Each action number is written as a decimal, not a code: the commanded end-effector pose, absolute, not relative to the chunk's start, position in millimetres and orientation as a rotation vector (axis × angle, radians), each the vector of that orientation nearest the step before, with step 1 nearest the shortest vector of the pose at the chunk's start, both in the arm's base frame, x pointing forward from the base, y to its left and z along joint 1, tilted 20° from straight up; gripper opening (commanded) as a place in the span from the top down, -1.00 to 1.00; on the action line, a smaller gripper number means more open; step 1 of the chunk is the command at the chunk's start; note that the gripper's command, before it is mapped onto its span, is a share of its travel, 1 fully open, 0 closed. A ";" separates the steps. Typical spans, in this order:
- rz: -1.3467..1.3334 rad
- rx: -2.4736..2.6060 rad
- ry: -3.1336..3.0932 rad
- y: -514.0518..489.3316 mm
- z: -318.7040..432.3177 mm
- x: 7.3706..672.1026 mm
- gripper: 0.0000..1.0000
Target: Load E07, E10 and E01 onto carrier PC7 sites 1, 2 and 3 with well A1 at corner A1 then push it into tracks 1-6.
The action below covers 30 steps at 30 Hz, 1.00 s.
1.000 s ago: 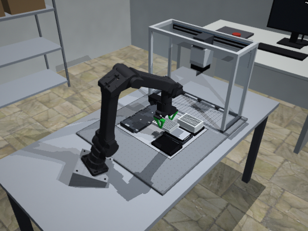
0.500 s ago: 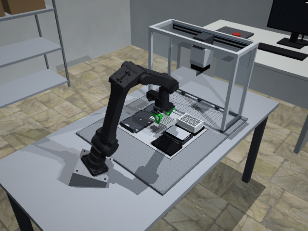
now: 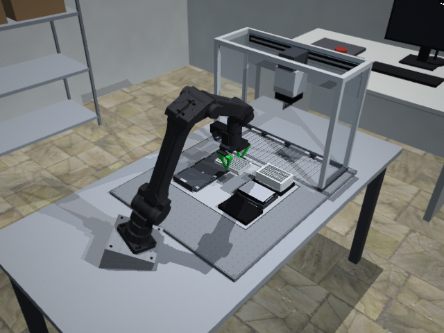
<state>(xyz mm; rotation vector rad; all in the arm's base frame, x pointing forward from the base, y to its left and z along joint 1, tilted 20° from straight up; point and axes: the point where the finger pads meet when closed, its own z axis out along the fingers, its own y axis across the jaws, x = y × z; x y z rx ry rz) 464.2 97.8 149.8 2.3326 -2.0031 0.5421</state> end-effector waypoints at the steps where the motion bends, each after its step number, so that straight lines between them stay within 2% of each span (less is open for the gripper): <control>1: 0.583 2.341 -2.049 117.8 171.8 483.1 1.00; 30: 0.578 2.347 -2.052 212.0 164.6 539.0 1.00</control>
